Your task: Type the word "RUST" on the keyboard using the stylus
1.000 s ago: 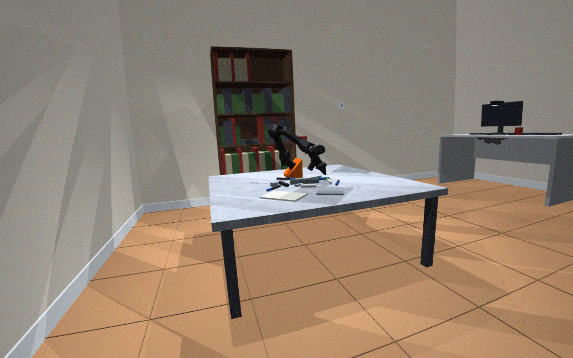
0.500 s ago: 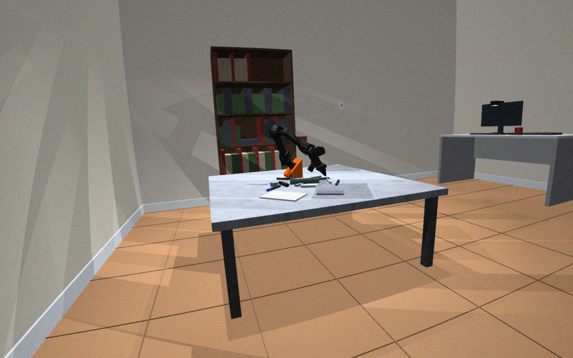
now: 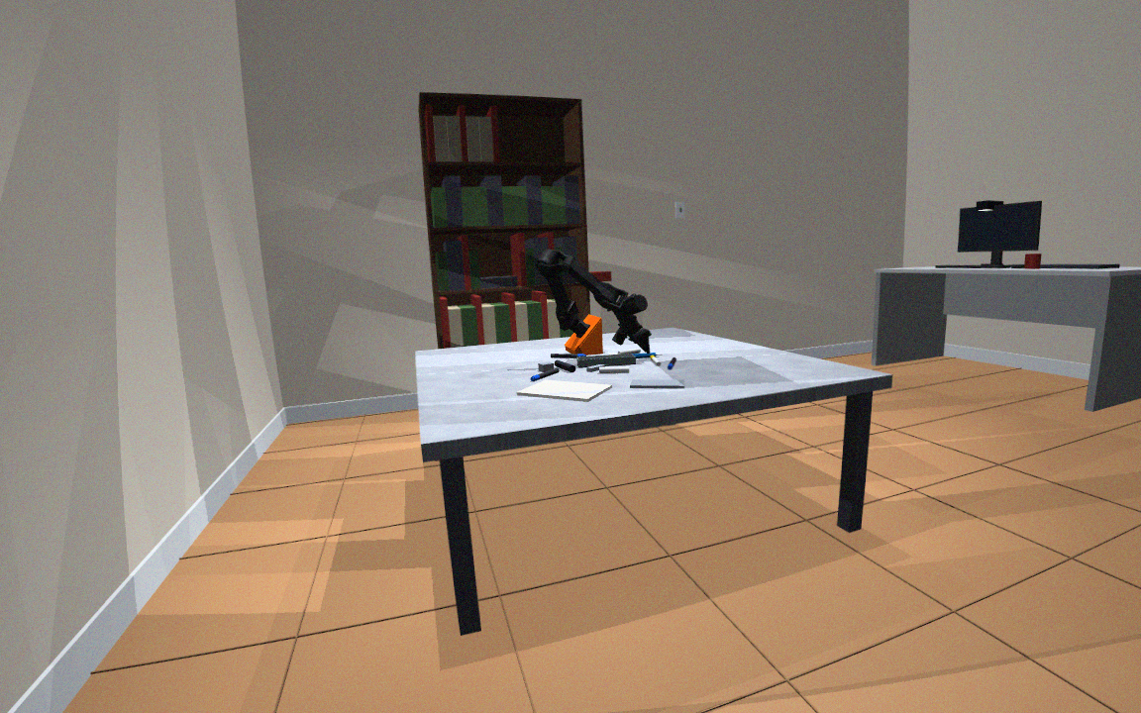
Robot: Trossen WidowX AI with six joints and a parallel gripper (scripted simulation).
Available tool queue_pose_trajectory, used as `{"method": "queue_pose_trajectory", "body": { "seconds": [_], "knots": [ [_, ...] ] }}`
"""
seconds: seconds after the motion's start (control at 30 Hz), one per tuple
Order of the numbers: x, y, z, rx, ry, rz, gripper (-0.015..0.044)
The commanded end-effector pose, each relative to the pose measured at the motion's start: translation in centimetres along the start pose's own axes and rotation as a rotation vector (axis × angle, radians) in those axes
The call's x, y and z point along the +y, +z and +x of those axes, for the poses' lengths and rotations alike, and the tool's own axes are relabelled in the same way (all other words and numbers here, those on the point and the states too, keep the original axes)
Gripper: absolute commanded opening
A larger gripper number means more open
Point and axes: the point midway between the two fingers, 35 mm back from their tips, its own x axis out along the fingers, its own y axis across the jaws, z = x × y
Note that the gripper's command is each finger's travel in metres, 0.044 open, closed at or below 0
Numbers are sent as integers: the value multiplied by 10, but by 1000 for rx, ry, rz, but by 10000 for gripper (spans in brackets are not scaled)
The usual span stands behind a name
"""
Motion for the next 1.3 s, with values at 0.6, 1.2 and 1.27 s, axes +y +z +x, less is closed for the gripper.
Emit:
{"method": "queue_pose_trajectory", "body": {
  "seconds": [0.6,1.2,1.27],
  "knots": [
    [-1,7,11,-7,-2,-5,150],
    [0,2,4,-1,-2,0,0],
    [0,-2,-3,-1,-2,-1,0]
  ]
}}
